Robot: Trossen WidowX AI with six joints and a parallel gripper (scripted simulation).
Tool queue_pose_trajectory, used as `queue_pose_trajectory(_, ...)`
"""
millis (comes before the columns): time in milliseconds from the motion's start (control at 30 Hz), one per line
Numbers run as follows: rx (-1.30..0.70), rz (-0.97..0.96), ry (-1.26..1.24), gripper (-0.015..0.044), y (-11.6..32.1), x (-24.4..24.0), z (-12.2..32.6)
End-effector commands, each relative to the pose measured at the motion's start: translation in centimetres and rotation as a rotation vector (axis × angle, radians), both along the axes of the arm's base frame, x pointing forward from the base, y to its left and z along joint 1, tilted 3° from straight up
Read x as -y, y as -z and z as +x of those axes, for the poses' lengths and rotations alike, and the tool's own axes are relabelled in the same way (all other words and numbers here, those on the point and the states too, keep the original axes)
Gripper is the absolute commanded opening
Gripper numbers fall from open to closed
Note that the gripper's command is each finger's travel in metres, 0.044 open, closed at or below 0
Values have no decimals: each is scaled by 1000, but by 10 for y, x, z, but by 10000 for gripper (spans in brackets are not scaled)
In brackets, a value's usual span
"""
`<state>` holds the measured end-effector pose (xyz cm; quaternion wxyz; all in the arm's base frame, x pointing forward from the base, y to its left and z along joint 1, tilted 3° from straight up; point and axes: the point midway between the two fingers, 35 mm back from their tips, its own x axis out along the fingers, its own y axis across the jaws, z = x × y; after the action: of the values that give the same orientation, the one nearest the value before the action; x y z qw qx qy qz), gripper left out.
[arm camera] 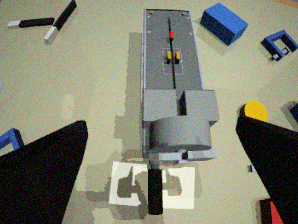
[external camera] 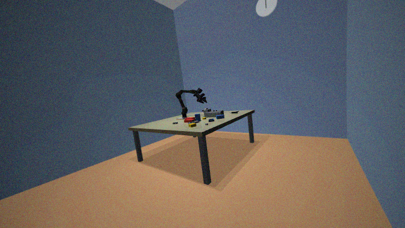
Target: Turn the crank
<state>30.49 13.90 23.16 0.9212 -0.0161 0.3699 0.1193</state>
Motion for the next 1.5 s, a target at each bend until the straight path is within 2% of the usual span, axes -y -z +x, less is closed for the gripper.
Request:
queue_pose_trajectory(0, 7, 0, 30, 440, 4, 4, -22)
queue_pose_trajectory(200, 9, 0, 34, 440, 11, 4, -25)
queue_pose_trajectory(767, 8, 0, 34, 440, 74, 0, -24)
queue_pose_trajectory(1467, 8, 1, 34, 440, 103, -3, -22)
